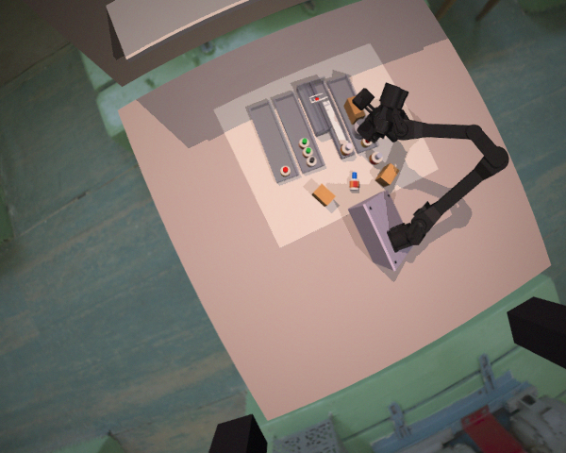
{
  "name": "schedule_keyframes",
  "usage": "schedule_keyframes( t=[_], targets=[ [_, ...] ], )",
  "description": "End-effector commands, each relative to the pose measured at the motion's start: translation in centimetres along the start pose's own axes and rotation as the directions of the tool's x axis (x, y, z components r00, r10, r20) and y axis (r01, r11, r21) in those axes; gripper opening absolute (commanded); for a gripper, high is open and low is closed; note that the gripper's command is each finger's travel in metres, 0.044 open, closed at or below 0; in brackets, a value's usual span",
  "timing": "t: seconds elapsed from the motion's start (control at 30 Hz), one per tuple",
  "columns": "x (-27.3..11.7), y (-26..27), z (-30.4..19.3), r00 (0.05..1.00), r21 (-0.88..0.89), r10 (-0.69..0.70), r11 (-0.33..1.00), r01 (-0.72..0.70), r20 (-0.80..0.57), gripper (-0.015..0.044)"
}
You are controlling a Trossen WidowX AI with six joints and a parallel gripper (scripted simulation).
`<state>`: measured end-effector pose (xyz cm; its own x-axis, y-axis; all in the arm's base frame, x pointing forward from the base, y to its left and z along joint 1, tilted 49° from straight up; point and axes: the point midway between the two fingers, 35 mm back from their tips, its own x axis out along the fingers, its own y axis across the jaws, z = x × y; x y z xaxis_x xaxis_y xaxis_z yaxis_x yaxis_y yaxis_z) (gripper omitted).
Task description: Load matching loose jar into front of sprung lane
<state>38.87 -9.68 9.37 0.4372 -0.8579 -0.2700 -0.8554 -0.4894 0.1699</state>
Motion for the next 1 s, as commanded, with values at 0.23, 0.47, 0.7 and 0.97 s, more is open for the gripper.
schedule_keyframes(
  t=[0.23,0.47,0.7,0.97],
  targets=[
    [-1.8,-2.6,-1.5,0.992,0.224,-0.122,0.968,0.116,0.013,0.044],
    [-3.1,-2.0,0.7,0.983,0.539,-0.134,0.841,0.048,0.122,0.044],
    [-4.7,-0.1,3.1,0.96,0.824,-0.104,0.543,-0.163,0.258,0.044],
    [-6.0,2.3,4.7,0.934,0.901,-0.031,0.277,-0.333,0.355,0.044]
  ],
)
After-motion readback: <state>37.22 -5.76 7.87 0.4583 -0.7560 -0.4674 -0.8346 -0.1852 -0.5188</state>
